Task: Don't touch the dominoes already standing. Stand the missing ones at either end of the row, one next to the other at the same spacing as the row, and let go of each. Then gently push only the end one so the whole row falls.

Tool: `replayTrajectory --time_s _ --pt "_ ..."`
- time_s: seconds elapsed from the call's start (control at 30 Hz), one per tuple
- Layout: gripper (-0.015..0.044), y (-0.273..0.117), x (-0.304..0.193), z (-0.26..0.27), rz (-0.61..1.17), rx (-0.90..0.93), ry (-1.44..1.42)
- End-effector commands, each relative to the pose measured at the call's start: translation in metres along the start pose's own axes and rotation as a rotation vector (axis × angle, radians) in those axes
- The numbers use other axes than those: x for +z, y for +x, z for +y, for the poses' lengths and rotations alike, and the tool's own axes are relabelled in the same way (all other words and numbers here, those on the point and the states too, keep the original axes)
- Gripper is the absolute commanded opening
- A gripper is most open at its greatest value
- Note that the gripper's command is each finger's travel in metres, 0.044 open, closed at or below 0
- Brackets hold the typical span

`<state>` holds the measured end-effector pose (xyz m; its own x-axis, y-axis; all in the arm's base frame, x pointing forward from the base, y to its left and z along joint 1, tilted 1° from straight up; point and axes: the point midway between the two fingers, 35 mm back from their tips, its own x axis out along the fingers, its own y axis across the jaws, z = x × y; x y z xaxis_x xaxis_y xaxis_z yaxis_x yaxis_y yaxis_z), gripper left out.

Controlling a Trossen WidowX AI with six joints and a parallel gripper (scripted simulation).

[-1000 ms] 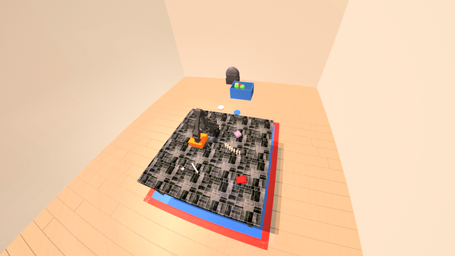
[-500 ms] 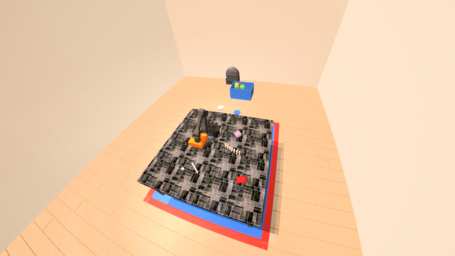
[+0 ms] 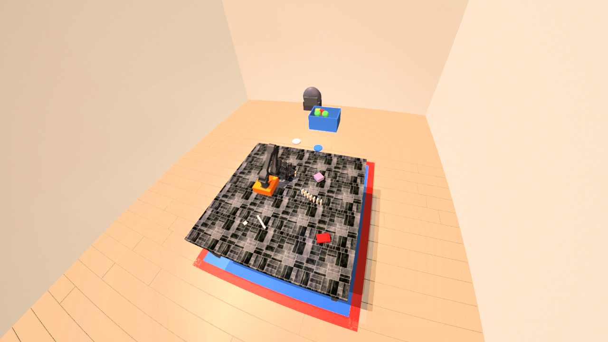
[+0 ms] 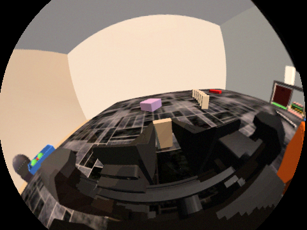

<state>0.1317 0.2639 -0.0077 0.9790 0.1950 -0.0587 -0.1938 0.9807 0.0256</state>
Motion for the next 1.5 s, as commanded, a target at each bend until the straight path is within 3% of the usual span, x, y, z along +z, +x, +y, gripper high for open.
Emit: replayTrajectory --time_s 0.0,0.37,0.73,0.9,1.17,1.33,1.47 --pt "0.016 0.0 0.0 0.001 0.001 0.002 0.009" --pt "0.044 0.0 0.0 0.001 0.001 0.002 0.009" --pt "0.044 -0.003 0.048 0.001 0.0 0.0 0.003" --pt "0.044 0.001 0.048 0.009 0.02 0.018 -0.009" --pt "0.044 0.05 0.036 0.072 0.365 0.162 -0.11" --pt "0.044 0.067 0.035 0.072 0.682 0.178 -0.146" --pt "0.044 0.071 0.044 0.068 0.838 0.179 -0.109"
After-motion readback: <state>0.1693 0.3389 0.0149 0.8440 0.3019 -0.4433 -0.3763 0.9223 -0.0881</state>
